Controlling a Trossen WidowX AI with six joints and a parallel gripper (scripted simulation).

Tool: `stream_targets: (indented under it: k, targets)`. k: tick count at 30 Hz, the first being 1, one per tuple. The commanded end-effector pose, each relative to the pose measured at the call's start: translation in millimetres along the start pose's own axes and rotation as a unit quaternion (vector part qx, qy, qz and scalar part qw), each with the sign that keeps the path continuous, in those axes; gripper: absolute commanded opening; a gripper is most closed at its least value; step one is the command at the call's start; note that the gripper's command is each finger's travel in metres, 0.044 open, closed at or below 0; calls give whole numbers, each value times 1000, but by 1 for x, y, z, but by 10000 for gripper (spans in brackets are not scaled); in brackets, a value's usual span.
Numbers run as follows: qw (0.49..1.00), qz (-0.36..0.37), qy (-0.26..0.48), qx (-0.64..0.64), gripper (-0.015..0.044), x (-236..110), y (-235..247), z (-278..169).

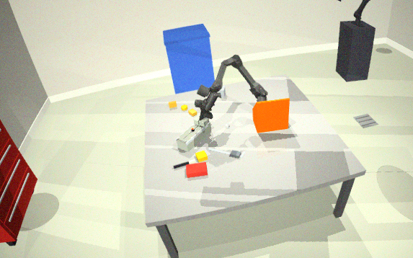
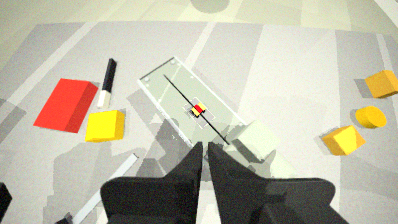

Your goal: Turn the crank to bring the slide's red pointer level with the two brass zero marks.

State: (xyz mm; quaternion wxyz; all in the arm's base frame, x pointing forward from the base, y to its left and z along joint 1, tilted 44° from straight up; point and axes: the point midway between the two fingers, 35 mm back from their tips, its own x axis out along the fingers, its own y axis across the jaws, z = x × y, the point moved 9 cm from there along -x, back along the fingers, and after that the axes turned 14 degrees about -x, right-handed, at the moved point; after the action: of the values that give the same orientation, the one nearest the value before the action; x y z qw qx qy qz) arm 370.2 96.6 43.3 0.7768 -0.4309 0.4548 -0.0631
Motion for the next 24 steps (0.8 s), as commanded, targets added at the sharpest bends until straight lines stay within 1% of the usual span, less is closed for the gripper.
stream_targets:
  k: [1, 14, 15, 24]
  targets:
    - [1000, 0, 0, 0, 105, 0, 0, 0]
    - [1000, 0, 0, 0, 440, 0, 0, 0]
    - [1000, 0, 0, 0, 440, 0, 0, 0]
    - [1000, 0, 0, 0, 204, 0, 0, 0]
